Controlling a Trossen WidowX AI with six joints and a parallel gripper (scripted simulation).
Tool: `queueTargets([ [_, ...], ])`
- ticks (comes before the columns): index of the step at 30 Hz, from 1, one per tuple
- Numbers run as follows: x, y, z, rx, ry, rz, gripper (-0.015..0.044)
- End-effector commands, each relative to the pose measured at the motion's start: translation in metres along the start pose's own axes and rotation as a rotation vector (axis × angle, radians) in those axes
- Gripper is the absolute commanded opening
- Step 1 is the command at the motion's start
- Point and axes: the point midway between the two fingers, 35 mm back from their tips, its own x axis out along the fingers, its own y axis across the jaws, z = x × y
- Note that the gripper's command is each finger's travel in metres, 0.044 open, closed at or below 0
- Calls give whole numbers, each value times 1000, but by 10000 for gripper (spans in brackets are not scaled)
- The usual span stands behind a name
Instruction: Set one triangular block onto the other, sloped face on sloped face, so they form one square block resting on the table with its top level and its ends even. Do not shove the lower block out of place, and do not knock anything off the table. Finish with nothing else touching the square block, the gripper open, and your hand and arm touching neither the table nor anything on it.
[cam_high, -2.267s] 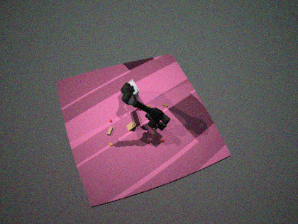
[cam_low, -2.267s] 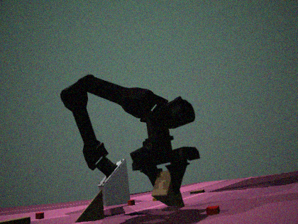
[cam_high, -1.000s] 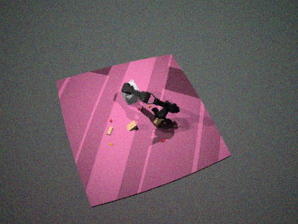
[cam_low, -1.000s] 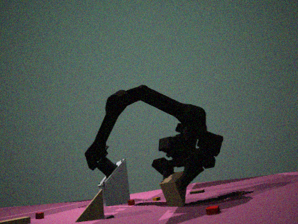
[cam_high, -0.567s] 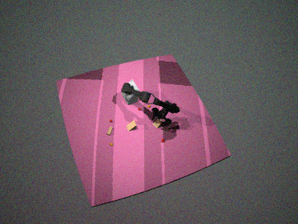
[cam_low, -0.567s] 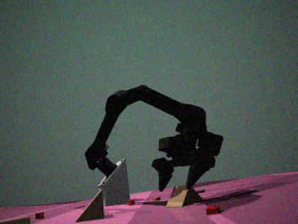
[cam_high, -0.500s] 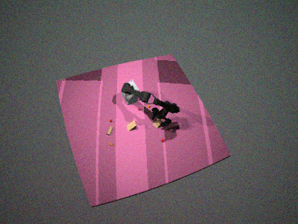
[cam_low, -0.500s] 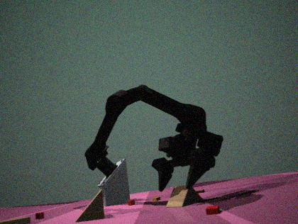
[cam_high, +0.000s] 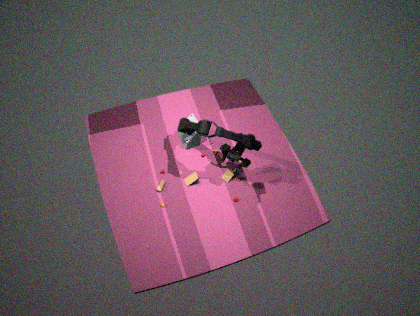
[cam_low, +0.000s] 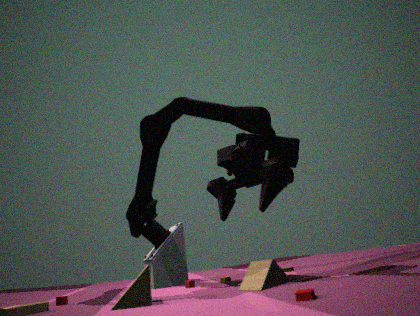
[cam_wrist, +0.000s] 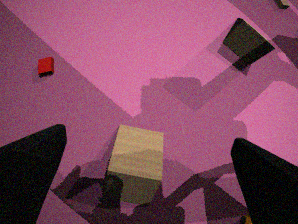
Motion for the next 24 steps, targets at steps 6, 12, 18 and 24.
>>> queueTargets([
  [6,66,-22,4,12,800,-256,440],
  [12,86,-6,35,116,1291,9,440],
  [18,87,-5,37,121,1303,22,440],
  [24,88,-4,35,121,1303,22,440],
])
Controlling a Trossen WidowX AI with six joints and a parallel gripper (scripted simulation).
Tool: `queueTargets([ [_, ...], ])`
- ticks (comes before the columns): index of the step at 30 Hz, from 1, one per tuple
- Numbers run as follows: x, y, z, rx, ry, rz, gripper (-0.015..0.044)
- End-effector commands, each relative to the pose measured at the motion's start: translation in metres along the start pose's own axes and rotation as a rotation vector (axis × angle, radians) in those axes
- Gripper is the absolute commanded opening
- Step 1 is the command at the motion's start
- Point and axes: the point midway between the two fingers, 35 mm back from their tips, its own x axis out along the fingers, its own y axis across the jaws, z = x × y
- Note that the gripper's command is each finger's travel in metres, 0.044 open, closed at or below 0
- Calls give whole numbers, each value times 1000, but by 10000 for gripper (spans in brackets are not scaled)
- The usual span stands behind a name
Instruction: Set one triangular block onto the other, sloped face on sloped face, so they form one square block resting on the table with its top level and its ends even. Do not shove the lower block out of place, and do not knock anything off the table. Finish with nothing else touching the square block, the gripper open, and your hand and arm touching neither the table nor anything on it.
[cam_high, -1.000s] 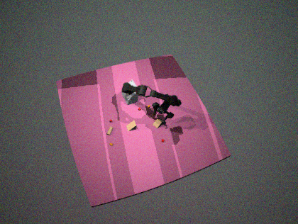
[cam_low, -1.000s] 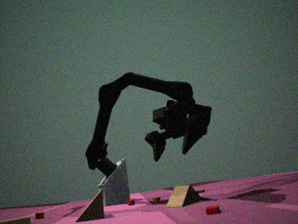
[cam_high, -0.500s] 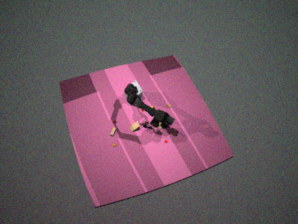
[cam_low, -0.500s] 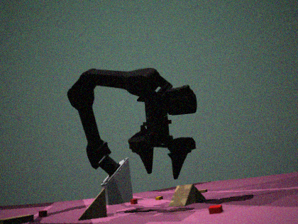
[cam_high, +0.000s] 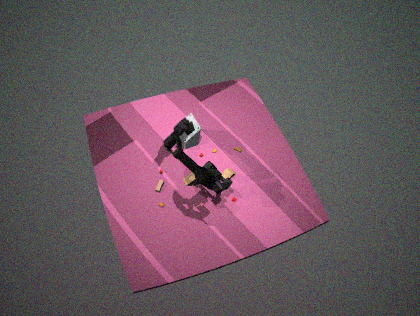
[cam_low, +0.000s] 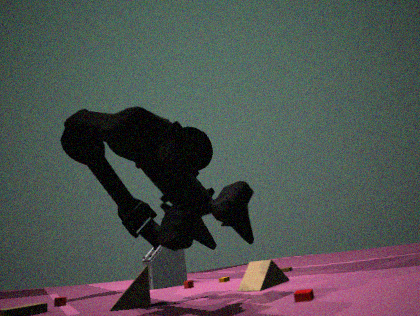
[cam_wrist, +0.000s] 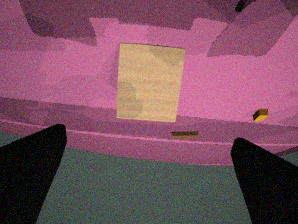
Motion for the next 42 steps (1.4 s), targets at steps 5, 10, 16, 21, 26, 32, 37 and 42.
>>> queueTargets([
  [5,65,3,-1,-9,12,5,440],
  [10,100,0,-3,-9,12,5,440],
  [16,100,0,-3,-9,12,5,440],
  [21,100,-1,-2,-5,9,1,361],
  [26,100,-1,-2,-5,9,1,230],
  [32,100,-1,-2,-5,9,1,190],
  [37,97,0,-4,-5,9,1,59],
  [42,81,2,-19,-5,9,2,0],
])
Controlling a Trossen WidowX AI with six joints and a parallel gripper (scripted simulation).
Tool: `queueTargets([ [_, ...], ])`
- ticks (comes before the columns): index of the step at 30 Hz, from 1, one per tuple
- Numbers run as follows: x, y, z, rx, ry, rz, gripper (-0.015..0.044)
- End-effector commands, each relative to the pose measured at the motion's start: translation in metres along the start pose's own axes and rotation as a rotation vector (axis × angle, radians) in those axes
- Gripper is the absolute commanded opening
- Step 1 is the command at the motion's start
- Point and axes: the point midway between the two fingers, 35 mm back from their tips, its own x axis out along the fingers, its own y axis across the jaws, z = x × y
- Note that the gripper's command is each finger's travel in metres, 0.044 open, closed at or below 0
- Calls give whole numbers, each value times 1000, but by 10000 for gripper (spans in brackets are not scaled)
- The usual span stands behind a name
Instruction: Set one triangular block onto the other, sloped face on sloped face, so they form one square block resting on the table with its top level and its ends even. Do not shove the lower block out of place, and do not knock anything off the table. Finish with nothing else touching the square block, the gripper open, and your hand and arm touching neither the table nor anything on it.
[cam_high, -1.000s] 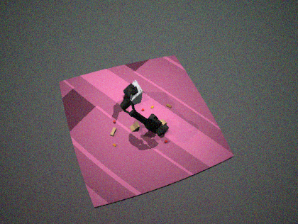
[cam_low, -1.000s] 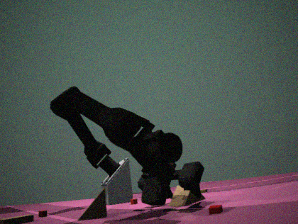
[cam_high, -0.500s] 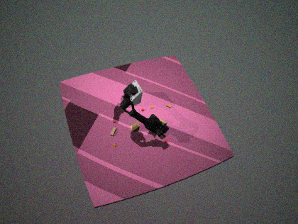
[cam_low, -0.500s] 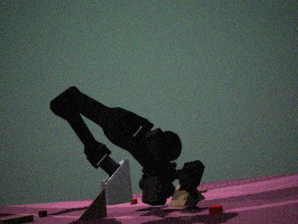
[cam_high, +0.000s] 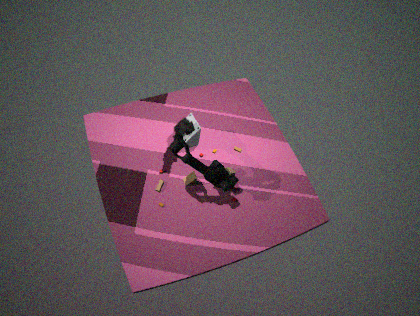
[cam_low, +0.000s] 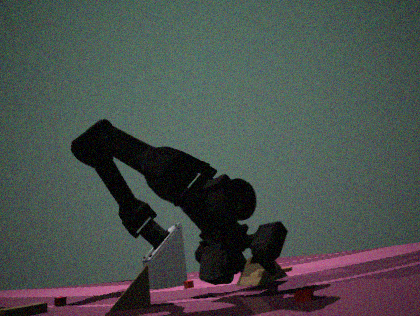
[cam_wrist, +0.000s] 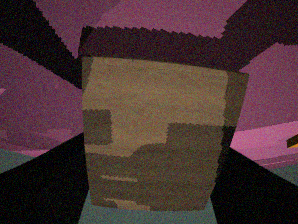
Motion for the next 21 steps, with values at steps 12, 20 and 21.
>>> queueTargets([
  [12,-53,3,-52,-5,4,13,0],
  [20,-65,1,-64,-5,5,12,0],
  [21,-65,1,-64,-5,5,12,0],
])
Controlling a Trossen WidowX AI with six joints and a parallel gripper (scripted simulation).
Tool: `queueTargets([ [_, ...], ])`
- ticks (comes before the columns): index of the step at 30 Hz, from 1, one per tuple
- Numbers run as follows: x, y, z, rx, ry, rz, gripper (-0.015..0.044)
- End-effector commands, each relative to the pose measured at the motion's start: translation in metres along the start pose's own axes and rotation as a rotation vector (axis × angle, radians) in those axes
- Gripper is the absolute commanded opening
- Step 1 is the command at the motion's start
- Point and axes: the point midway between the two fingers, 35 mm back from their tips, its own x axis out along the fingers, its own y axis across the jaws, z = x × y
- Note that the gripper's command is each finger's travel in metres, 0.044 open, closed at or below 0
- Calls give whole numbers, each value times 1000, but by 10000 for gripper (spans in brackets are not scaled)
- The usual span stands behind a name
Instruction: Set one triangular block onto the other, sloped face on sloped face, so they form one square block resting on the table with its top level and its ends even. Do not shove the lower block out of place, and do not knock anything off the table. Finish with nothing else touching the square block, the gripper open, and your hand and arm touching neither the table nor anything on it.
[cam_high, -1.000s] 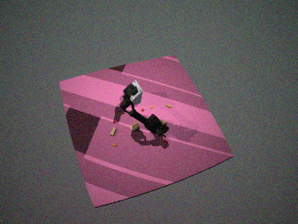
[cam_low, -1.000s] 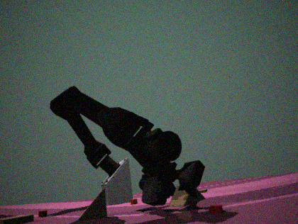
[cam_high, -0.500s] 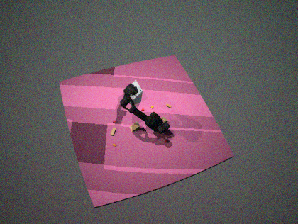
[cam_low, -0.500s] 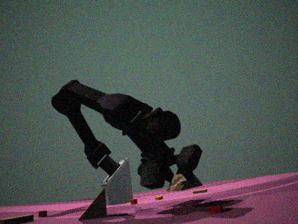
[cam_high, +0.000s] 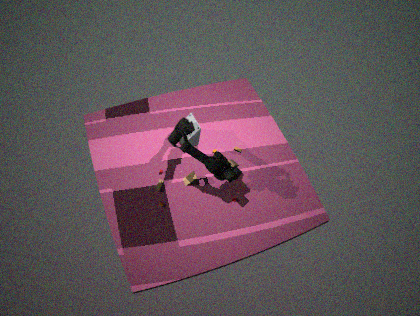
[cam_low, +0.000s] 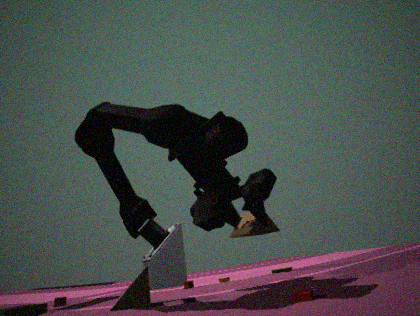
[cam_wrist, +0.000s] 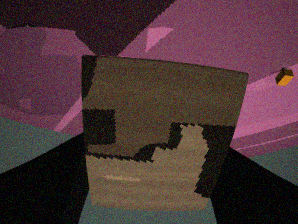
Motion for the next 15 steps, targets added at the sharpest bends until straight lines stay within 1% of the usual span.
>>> queueTargets([
  [1,0,0,0,-6,-1,0,0],
  [15,7,-2,-5,-444,-110,-62,0],
])
